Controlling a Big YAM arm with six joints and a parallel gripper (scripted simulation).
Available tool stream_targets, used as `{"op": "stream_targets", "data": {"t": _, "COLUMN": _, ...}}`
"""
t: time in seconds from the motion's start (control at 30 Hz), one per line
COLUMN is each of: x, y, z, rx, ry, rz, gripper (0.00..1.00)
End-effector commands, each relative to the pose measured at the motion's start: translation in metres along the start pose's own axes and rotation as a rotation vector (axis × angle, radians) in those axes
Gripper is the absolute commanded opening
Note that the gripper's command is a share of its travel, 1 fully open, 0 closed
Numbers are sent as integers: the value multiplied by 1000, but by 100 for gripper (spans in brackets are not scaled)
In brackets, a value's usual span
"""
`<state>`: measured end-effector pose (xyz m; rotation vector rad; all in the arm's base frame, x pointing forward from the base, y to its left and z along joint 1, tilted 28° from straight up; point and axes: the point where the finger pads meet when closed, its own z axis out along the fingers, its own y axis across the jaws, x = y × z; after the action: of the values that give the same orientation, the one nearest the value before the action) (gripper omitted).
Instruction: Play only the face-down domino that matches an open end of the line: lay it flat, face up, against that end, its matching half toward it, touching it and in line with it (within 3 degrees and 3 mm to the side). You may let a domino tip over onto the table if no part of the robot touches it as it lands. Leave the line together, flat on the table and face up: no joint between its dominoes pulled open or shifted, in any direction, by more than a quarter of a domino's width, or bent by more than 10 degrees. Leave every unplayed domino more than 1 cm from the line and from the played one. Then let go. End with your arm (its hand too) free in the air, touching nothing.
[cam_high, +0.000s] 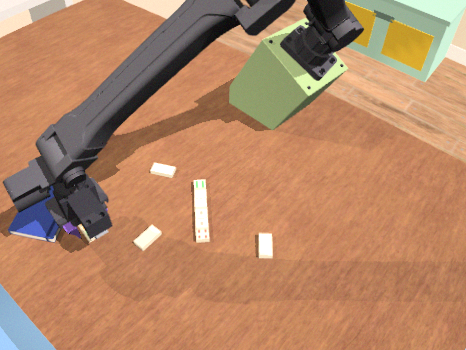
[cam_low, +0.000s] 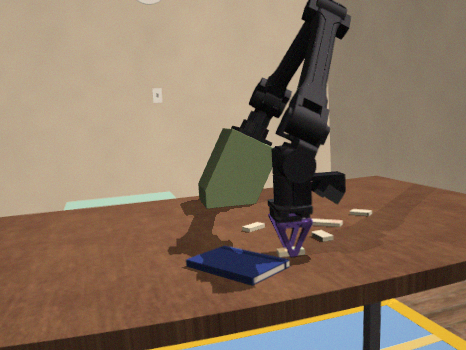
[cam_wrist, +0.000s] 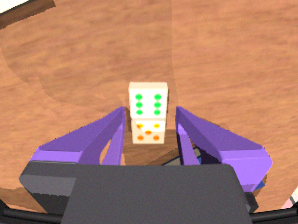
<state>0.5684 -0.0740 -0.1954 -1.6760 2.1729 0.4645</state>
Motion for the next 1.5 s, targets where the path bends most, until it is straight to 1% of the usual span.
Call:
{"op": "stream_targets", "data": {"t": 0.0, "x": 11, "y": -4, "z": -2, "rx": 12, "ry": -4, "rz": 20, "gripper": 42}}
{"op": "stream_targets", "data": {"t": 0.1, "x": 16, "y": -4, "z": 0, "rx": 12, "ry": -6, "rz": 30, "gripper": 42}}
{"op": "stream_targets", "data": {"t": 0.33, "x": 16, "y": -4, "z": 0, "rx": 12, "ry": -6, "rz": 30, "gripper": 42}}
{"op": "stream_targets", "data": {"t": 0.37, "x": 2, "y": -4, "z": -5, "rx": 11, "ry": 0, "rz": 2, "gripper": 42}}
{"op": "stream_targets", "data": {"t": 0.67, "x": 16, "y": -3, "z": 0, "rx": 11, "ry": -6, "rz": 31, "gripper": 42}}
{"op": "stream_targets", "data": {"t": 0.9, "x": 16, "y": -3, "z": 0, "rx": 11, "ry": -6, "rz": 31, "gripper": 42}}
{"op": "stream_targets", "data": {"t": 0.93, "x": 2, "y": -4, "z": -5, "rx": 11, "ry": 0, "rz": 2, "gripper": 42}}
{"op": "stream_targets", "data": {"t": 1.23, "x": 17, "y": -2, "z": 1, "rx": 9, "ry": -6, "rz": 31, "gripper": 42}}
{"op": "stream_targets", "data": {"t": 1.47, "x": 17, "y": -2, "z": 1, "rx": 9, "ry": -6, "rz": 31, "gripper": 42}}
